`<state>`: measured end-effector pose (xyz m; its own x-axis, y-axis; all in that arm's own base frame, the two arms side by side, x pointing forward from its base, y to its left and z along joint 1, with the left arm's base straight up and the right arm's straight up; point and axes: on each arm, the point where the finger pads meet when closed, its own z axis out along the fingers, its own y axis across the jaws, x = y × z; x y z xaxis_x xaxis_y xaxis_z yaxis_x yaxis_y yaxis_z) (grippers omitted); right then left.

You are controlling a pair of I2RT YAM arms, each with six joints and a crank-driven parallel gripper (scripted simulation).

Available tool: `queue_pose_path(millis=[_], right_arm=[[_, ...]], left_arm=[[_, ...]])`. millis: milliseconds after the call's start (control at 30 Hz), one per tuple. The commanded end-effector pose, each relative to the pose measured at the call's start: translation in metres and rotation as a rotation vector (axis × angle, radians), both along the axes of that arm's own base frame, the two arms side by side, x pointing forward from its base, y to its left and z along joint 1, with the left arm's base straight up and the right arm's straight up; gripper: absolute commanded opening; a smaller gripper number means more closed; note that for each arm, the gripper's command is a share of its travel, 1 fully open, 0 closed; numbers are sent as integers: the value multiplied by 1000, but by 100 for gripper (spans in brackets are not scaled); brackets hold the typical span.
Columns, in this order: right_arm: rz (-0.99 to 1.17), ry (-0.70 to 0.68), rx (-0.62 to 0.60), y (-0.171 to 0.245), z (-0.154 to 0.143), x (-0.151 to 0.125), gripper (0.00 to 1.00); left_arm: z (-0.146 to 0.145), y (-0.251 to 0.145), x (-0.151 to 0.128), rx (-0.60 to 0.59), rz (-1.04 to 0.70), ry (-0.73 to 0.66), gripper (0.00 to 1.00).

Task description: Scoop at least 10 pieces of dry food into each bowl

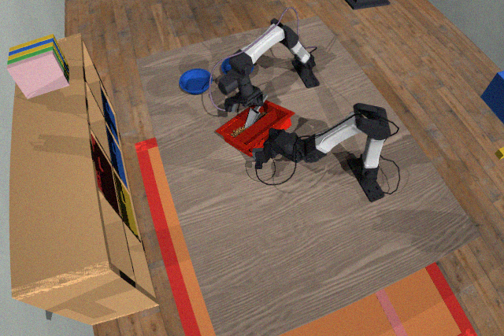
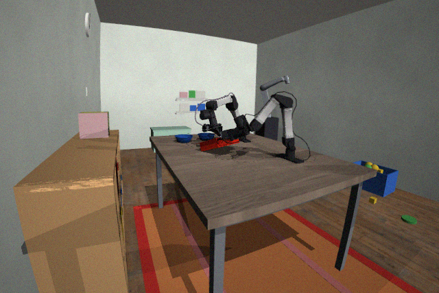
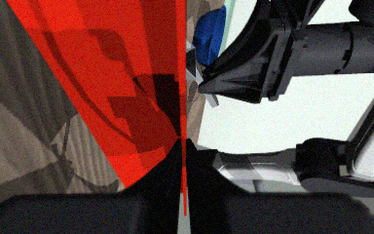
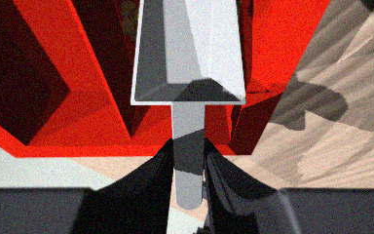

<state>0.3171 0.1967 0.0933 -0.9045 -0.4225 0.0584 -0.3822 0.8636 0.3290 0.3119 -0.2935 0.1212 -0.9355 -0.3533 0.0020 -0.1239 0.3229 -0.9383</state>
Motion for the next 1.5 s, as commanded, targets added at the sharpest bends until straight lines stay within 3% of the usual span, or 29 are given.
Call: queue_pose_path(millis=[0,467,500,1467], right_arm=[[-8,-50,11,1,22,3,0],[-8,-50,10,0,22,3,0],[-16,-66,33,6,10,7,0],[-46,-190,109,28,-2,30,0]], left_arm=[[43,-5,12,-54,-15,-139,0],[43,-5,12,-54,-15,-139,0],[43,-5,12,-54,-15,-139,0],[43,-5,12,-54,-15,-139,0]])
